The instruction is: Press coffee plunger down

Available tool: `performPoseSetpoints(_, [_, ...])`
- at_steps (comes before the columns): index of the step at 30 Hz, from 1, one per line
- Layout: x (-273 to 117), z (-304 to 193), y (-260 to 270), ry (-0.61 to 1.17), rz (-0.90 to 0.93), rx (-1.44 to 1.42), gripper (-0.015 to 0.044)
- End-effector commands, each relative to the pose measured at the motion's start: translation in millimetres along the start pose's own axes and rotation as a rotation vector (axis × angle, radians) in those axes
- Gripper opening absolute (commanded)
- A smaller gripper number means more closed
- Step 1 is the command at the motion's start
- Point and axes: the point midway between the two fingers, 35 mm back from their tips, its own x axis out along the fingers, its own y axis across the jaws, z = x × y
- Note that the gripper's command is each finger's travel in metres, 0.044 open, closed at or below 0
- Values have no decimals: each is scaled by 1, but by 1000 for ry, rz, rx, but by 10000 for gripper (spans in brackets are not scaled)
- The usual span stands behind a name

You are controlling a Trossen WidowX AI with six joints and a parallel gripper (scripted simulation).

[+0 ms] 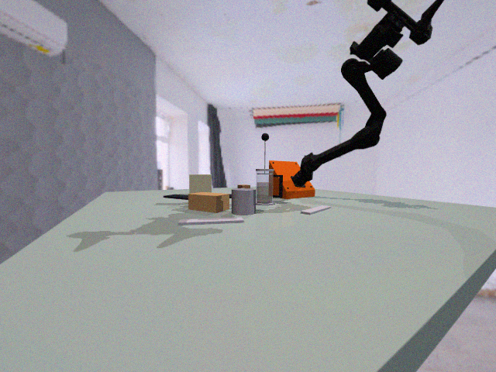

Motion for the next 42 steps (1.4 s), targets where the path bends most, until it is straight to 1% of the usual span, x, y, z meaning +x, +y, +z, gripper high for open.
performPoseSetpoints(1, [0, 0, 3, -2, 10, 5, 426])
performPoseSetpoints(2, [-1, 1, 8, -7, 31, 15, 440])
performPoseSetpoints(9, [-13, 5, 46, -27, 164, 86, 440])
performPoseSetpoints(12, [-26, 10, 80, -39, 292, 173, 440])
performPoseSetpoints(15, [-49, 19, 122, -55, 466, 289, 440])
performPoseSetpoints(18, [-80, 30, 163, -68, 648, 405, 440])
performPoseSetpoints(22, [-132, 47, 207, -67, 888, 579, 440])
performPoseSetpoints(28, [-224, 78, 247, -13, 1243, 899, 440])
performPoseSetpoints(31, [-268, 94, 252, 40, 1399, 1074, 440])
performPoseSetpoints(35, [-321, 116, 247, 141, 1579, 1320, 440])
performPoseSetpoints(38, [-353, 130, 236, 251, 1693, 1507, 440])
performPoseSetpoints(42, [-394, 152, 209, 459, 1827, 1835, 440])
